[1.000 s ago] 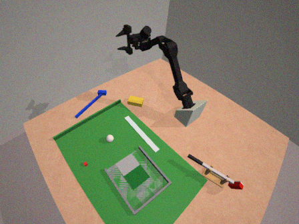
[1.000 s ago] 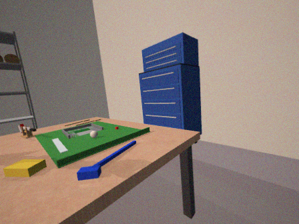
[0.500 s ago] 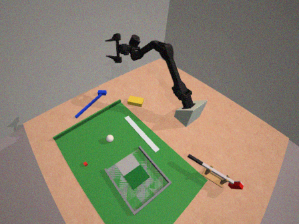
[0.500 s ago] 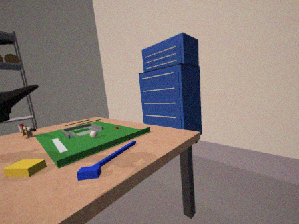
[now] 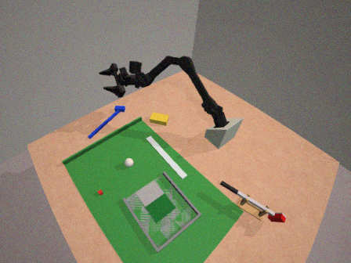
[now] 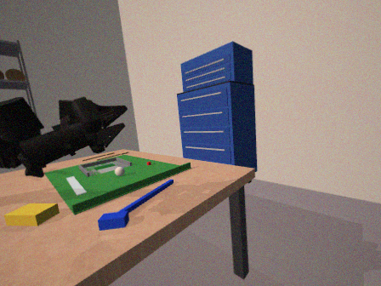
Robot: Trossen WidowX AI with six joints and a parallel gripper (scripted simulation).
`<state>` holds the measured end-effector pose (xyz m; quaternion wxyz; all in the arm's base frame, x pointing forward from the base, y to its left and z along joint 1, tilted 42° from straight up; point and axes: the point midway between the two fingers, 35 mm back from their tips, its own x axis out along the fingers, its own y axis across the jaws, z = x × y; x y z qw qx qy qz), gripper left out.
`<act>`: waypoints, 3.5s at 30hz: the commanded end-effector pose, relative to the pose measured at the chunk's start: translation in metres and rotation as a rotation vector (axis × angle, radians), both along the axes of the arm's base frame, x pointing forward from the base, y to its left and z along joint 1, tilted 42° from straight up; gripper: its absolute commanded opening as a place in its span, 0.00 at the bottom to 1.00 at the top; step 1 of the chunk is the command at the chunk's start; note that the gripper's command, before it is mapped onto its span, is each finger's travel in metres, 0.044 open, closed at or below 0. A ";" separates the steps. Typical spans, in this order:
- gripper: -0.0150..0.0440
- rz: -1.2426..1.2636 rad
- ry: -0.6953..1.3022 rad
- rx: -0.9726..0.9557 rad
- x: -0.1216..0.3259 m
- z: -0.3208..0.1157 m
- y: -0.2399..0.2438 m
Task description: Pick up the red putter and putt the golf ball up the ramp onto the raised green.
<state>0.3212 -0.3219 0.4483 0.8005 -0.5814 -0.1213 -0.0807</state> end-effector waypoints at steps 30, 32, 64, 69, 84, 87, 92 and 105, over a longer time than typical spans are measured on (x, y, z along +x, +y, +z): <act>1.00 0.155 0.915 0.674 0.216 -0.342 0.263; 1.00 0.145 0.996 0.659 0.213 -0.364 0.286; 1.00 -0.124 2.014 -0.678 -0.075 -0.580 0.484; 1.00 -0.124 2.014 -0.678 -0.075 -0.580 0.484; 1.00 -0.125 2.014 -0.679 -0.075 -0.599 0.466; 1.00 -0.126 2.013 -0.679 -0.076 -0.610 0.457; 1.00 -0.126 2.013 -0.679 -0.077 -0.615 0.452; 1.00 -0.127 2.013 -0.680 -0.078 -0.625 0.444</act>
